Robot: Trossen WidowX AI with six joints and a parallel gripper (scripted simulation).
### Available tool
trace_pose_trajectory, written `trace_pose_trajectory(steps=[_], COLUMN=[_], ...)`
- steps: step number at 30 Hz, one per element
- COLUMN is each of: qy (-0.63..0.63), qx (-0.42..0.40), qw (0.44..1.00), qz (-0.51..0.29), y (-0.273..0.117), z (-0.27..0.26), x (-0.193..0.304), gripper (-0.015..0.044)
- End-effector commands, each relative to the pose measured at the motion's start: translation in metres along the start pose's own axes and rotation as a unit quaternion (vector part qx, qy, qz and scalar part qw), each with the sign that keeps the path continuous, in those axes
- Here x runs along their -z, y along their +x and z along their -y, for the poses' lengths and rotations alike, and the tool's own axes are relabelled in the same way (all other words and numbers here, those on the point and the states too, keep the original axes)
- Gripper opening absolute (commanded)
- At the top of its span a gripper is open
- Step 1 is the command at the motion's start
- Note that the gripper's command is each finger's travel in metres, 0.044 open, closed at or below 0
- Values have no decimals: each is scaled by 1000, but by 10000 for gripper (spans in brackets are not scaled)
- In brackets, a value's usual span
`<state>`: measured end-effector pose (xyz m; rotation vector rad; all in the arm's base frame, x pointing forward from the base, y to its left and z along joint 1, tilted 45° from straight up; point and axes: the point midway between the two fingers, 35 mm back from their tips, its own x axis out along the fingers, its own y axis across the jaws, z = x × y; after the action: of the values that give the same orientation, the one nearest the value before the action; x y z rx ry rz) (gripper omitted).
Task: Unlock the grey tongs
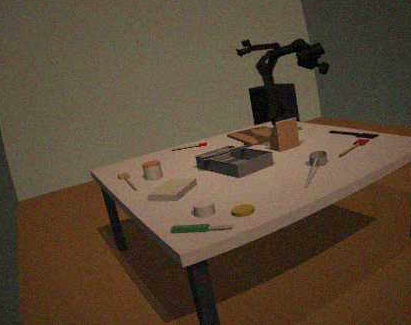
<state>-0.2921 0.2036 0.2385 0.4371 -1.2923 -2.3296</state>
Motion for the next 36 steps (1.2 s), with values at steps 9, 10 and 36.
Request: trace_pose_trajectory(steps=[9,10,36], qy=[-6,-7,124], qx=[102,115,331], qw=[994,993,895], qz=[-30,-34,-271], y=[-45,-53,-356], z=[48,54,117], x=[14,17,285], gripper=[260,260,260])
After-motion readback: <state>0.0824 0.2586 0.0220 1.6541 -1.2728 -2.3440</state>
